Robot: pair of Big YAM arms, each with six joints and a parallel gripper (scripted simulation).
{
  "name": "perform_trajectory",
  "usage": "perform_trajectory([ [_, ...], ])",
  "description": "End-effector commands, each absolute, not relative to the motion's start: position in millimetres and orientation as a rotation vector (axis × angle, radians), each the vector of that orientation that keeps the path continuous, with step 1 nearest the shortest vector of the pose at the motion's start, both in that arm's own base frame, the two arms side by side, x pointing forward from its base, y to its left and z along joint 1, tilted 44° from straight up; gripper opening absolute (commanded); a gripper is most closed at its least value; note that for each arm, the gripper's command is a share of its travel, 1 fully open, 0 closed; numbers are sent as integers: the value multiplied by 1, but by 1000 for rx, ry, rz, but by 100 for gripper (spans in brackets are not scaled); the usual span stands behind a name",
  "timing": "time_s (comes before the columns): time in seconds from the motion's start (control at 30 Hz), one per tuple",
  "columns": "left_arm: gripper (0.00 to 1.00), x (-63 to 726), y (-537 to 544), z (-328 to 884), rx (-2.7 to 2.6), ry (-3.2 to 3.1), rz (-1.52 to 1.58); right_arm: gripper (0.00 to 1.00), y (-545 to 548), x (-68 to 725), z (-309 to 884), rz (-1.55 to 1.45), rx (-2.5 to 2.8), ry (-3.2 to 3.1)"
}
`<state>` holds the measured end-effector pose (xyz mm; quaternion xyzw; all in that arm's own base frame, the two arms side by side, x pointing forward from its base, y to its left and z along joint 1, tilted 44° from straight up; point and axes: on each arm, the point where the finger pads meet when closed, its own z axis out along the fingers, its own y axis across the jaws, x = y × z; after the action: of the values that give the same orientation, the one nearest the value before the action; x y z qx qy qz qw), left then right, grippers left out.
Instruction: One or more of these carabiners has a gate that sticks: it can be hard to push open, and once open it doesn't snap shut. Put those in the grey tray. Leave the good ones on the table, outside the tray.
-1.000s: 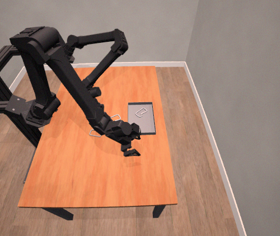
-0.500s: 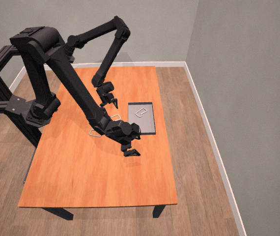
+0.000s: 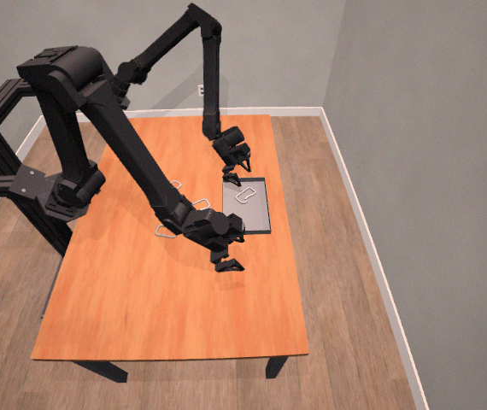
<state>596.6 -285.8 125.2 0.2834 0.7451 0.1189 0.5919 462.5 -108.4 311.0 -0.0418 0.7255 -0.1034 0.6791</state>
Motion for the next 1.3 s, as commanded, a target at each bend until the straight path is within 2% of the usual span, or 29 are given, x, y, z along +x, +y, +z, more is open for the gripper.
perform_trajectory([
  [0.0, 100, 594, -288, 115, 655, 1776, 259, 100, -109, 465, 324, -237, -98, 1607],
  [0.33, 100, 602, -287, 126, 650, 1764, 273, 100, -109, 465, 324, -237, -98, 1607],
  [0.4, 100, 590, -292, 131, 704, 1748, 287, 79, -102, 471, 312, -194, -82, 1632],
  [0.57, 100, 564, -297, 125, 847, 1720, 312, 79, -91, 482, 288, -131, -31, 1668],
  [0.9, 100, 405, -303, 91, 1439, 1489, 183, 79, -6, 497, 92, 16, 172, 2022],
  [1.07, 100, 323, -293, 70, 1666, 1327, 83, 79, 32, 459, -5, -18, 231, 2203],
  [1.13, 100, 323, -293, 70, 1666, 1327, 83, 79, 32, 459, -5, -18, 231, 2203],
  [1.27, 100, 267, -281, 54, 1789, 1212, -5, 79, 52, 424, -62, -90, 242, 2306],
])
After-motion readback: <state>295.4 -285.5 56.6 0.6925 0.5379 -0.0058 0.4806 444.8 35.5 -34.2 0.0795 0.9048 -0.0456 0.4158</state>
